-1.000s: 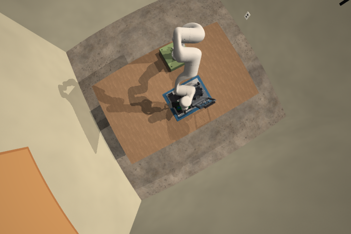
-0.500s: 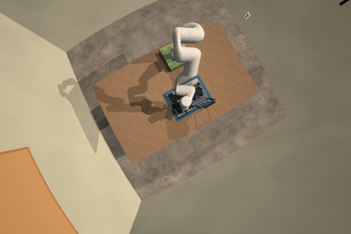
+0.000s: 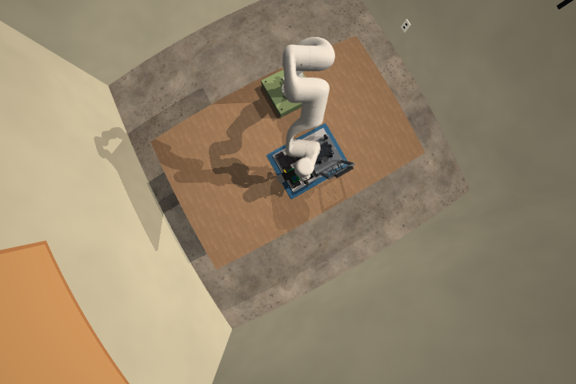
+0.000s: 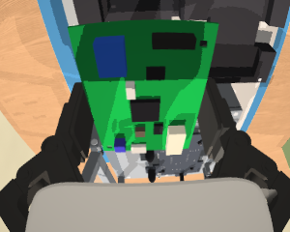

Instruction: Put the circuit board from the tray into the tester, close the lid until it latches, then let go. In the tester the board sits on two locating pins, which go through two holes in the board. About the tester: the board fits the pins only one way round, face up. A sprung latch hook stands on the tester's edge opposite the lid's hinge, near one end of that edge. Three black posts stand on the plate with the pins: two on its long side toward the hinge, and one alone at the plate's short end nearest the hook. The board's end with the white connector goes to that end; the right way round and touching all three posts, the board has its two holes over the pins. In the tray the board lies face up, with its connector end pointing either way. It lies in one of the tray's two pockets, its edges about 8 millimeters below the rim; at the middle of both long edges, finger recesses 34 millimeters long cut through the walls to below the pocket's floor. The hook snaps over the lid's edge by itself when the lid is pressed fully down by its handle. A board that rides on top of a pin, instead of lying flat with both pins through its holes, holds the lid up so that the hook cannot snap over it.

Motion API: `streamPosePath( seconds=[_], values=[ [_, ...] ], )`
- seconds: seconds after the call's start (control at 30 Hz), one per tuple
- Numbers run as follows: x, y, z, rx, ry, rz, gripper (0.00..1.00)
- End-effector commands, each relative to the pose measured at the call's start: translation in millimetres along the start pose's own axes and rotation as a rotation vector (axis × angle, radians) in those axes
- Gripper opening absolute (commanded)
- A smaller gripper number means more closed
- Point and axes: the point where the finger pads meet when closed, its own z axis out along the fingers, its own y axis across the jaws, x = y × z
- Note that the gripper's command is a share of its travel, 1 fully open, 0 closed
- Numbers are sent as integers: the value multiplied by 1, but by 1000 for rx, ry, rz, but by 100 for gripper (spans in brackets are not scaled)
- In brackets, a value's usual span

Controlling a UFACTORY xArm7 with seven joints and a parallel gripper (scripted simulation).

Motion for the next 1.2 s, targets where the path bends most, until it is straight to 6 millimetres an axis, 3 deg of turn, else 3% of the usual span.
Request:
streamPosePath(
  seconds=[0.0,1.17],
  values=[
    [1,-1,-2,5,1,-25,79],
    [1,-1,-2,5,1,-52,79]
  ],
)
